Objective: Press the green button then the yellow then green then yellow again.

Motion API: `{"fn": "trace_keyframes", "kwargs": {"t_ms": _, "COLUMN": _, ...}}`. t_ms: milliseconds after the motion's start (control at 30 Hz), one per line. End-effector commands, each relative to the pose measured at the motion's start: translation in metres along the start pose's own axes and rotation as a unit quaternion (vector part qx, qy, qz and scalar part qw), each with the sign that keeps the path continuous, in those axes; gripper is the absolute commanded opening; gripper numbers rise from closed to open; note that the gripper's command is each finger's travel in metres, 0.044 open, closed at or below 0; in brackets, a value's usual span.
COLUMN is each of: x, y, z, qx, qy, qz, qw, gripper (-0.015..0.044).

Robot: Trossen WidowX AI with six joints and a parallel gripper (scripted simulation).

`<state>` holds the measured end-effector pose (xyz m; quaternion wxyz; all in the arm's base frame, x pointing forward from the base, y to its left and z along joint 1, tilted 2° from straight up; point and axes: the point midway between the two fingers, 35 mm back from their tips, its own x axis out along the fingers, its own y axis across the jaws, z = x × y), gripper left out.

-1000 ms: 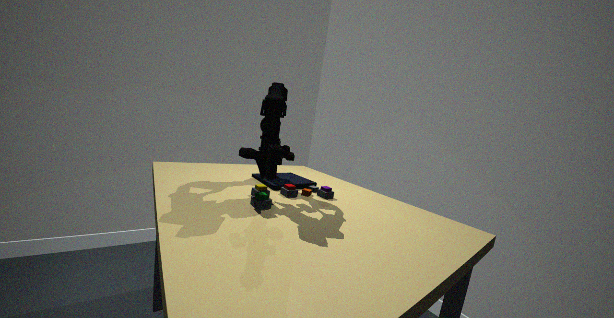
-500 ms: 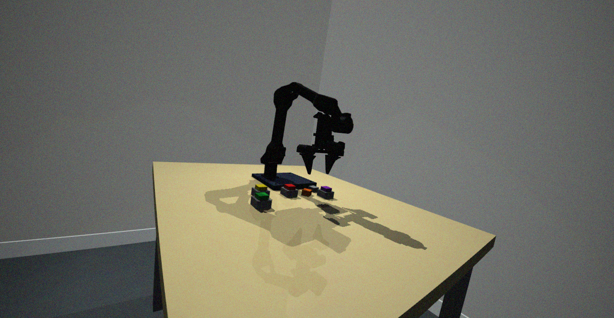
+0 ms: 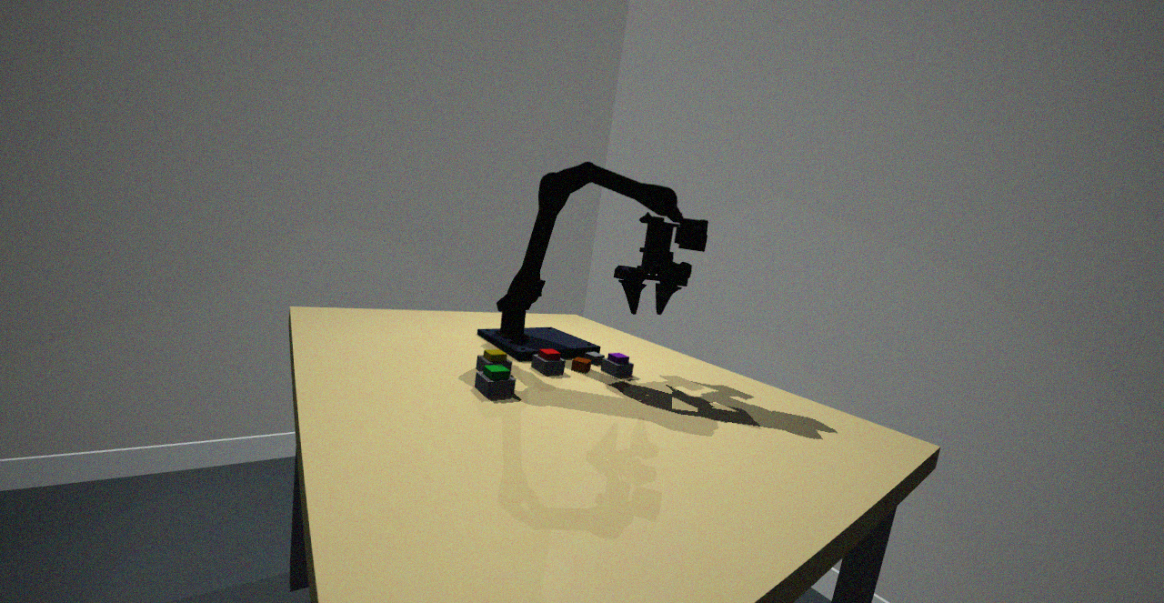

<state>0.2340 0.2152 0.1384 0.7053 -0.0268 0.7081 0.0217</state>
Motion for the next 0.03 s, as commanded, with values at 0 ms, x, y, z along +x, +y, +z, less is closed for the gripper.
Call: {"fn": "trace_keyframes", "kwargs": {"t_ms": 0, "x": -0.0017, "y": -0.0001, "z": 0.0017, "qx": 0.013, "qy": -0.001, "qz": 0.0, "qw": 1.0, "gripper": 0.04}}
